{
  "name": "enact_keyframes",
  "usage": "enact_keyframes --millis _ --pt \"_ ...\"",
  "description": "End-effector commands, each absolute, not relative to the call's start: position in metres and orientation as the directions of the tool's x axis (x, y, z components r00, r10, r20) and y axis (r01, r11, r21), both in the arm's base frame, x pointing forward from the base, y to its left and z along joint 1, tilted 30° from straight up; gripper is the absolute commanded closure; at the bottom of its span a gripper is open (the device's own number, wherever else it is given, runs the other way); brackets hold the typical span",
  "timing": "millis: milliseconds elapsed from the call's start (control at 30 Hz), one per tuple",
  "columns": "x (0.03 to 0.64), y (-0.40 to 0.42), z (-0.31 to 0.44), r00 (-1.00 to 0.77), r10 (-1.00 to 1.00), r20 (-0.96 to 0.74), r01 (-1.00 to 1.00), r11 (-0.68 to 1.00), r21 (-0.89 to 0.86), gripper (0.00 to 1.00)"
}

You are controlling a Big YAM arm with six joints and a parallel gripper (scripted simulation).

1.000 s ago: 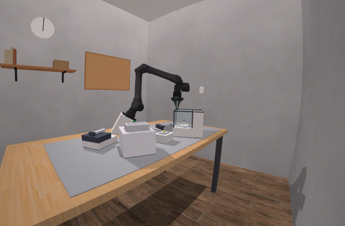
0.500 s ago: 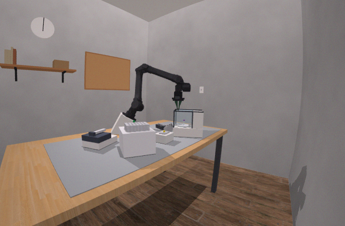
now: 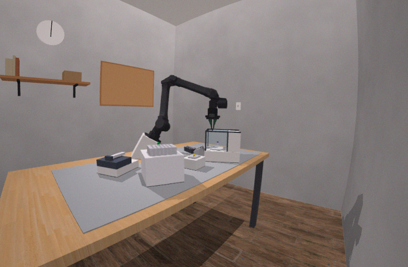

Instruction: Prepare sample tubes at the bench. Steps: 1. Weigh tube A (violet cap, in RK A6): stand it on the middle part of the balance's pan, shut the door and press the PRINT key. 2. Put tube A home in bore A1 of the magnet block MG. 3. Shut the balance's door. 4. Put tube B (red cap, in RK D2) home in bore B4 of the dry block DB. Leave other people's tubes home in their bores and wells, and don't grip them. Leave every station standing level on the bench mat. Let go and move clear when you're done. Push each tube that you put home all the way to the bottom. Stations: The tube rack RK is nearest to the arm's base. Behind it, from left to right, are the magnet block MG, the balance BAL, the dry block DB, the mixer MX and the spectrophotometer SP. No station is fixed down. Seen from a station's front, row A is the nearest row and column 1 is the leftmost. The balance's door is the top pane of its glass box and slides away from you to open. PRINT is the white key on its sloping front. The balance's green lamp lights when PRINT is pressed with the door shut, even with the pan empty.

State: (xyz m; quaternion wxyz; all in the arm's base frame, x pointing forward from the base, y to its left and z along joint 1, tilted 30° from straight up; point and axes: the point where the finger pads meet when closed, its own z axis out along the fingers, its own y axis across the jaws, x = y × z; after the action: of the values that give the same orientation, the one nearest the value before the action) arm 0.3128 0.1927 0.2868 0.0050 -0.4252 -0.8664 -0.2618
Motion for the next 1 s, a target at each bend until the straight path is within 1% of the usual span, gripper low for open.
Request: enact_keyframes --millis 0,967 --pt "0.327 0.203 0.309 -0.644 0.732 0.223 0.726 0.493 0.479 0.94" --pt "0.345 0.215 0.320 -0.642 0.733 0.225 0.729 0.493 0.475 0.94"
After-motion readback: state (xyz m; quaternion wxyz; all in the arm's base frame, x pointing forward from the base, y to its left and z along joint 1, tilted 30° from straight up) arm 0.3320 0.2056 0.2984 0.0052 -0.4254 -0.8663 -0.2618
